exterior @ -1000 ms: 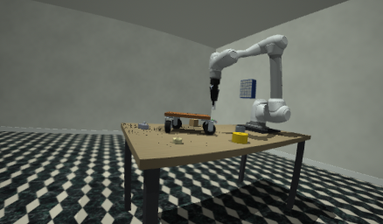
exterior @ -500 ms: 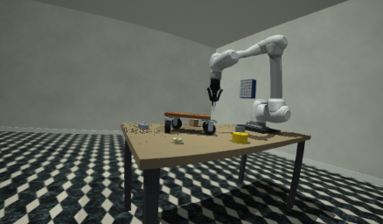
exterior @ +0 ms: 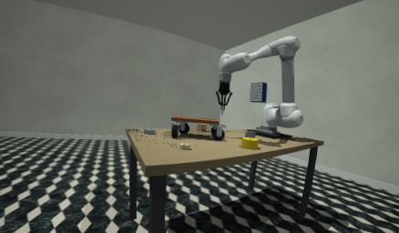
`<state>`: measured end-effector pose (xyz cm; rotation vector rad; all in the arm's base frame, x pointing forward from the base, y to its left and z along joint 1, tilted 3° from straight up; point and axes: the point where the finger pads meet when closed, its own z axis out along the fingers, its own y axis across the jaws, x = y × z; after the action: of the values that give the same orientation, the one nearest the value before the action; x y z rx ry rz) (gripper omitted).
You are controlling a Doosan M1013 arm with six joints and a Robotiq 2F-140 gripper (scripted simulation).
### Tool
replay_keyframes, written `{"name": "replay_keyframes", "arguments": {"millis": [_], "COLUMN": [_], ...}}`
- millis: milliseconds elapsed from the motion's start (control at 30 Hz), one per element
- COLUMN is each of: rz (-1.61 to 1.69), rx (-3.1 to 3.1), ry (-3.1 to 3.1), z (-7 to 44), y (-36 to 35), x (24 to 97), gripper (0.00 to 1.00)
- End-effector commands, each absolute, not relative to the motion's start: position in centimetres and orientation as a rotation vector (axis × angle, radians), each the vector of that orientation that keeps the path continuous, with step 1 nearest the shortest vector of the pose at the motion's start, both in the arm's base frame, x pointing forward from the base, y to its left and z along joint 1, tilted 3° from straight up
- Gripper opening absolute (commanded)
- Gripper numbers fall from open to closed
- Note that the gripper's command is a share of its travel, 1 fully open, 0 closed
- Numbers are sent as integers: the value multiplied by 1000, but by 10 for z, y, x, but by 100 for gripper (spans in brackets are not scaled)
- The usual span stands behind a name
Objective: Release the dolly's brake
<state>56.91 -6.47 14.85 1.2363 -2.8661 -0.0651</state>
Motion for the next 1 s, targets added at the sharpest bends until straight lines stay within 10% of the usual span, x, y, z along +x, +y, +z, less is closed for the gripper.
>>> {"name": "replay_keyframes", "arguments": {"millis": [0,967], "rz": [-65,-65], "rx": [1236,1236], "ry": [-2866,-2866], "z": [149,144], "y": [-65,-64], "x": [569,569], "gripper": [0,0]}}
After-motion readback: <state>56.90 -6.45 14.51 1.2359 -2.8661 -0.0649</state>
